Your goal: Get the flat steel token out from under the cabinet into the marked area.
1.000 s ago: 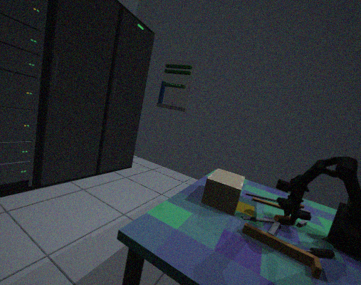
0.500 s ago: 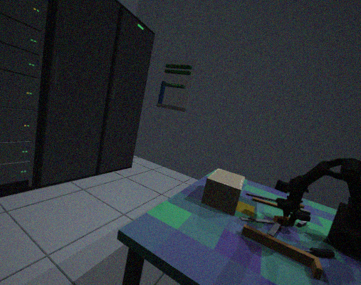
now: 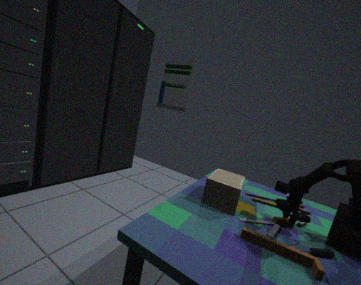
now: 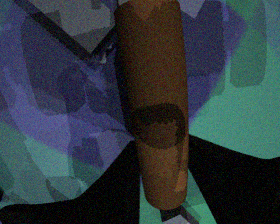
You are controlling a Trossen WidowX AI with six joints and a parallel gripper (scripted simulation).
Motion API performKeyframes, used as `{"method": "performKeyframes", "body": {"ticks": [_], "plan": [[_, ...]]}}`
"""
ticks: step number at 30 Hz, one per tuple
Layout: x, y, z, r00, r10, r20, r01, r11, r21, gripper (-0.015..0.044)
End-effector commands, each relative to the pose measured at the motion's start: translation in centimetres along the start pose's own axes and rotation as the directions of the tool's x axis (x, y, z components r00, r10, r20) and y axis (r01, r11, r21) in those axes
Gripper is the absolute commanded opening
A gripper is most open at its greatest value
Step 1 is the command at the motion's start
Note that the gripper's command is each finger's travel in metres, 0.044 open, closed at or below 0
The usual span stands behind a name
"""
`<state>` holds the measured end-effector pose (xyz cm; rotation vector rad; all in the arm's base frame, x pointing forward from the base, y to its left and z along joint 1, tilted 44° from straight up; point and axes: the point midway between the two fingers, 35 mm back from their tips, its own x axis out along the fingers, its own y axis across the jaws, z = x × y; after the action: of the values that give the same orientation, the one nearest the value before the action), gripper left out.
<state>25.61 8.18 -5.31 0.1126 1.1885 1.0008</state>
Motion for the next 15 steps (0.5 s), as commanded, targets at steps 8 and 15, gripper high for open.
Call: {"method": "performKeyframes", "body": {"ticks": [8,15], "plan": [[-0.1,1.1,1.0,1.000,0.001,0.006,-0.001,1.000,-0.007,0.0000],[-0.1,1.6,1.3,1.000,0.001,0.006,-0.001,1.000,-0.007,0.0000]]}}
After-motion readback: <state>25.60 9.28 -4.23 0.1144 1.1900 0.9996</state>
